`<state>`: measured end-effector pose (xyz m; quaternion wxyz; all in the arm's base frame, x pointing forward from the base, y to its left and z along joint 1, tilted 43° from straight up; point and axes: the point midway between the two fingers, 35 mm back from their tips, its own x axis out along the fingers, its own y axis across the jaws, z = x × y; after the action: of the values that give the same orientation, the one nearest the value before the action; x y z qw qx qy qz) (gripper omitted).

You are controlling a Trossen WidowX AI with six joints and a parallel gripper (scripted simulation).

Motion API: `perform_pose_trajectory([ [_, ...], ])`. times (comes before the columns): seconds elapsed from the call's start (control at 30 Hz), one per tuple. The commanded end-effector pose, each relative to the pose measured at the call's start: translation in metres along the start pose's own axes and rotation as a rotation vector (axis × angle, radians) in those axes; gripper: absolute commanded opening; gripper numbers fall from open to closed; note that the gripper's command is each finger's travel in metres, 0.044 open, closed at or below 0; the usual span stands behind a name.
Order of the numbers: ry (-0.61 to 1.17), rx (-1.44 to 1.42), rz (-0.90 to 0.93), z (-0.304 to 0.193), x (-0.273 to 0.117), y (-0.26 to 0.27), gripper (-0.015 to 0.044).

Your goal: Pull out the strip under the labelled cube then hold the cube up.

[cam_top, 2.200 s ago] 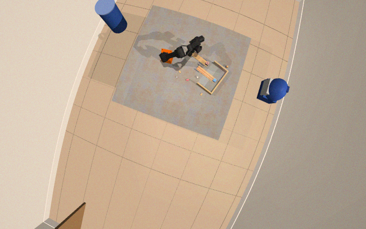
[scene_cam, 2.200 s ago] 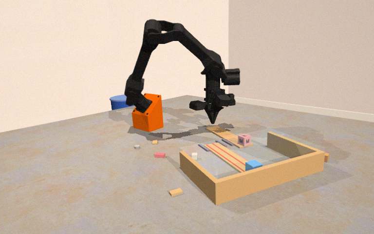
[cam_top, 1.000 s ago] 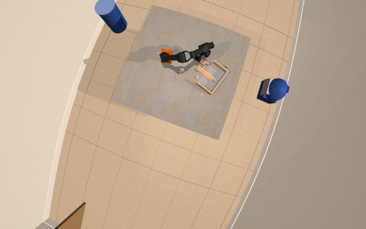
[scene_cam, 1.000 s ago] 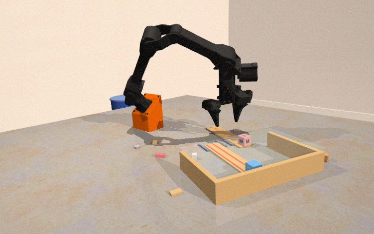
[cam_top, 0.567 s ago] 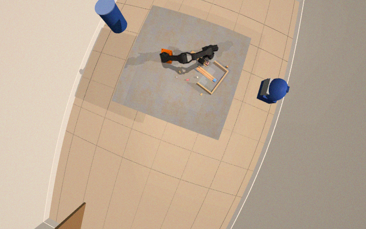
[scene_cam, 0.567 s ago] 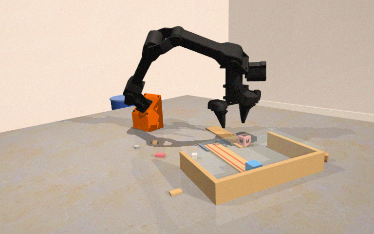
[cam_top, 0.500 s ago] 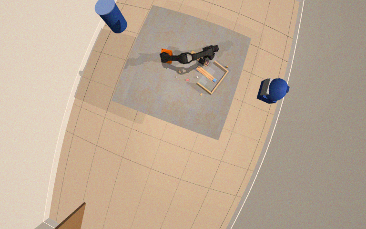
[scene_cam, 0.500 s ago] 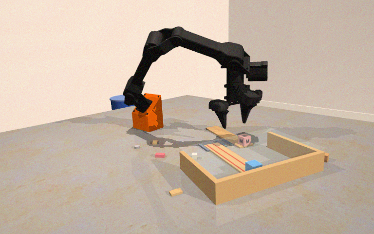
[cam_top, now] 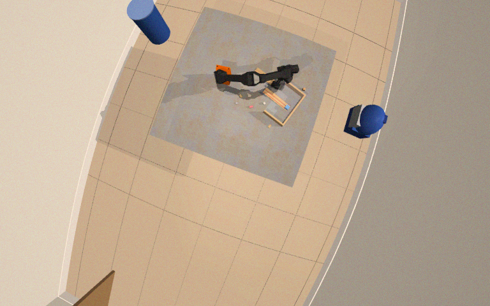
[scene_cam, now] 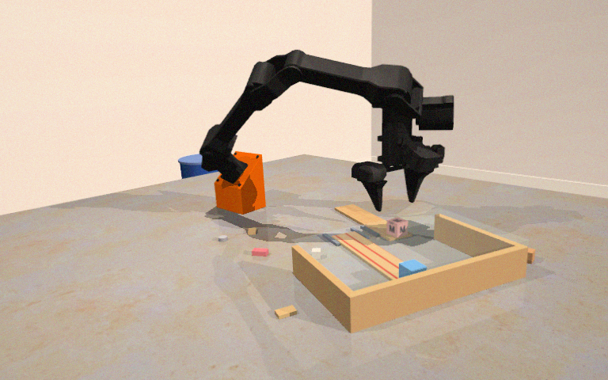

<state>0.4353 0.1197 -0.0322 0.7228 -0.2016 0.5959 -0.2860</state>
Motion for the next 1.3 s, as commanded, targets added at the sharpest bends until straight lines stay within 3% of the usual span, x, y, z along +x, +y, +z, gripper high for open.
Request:
perform_pose_trajectory([
  [0.0, -0.005, -0.004, -0.003, 0.007, -0.001, -0.001, 0.0387],
  [0.2, -0.006, -0.004, -0.003, 0.007, 0.009, 0.000, 0.0250],
  [1.27, -0.006, -0.004, -0.006, 0.007, 0.053, -0.002, 0.0250],
])
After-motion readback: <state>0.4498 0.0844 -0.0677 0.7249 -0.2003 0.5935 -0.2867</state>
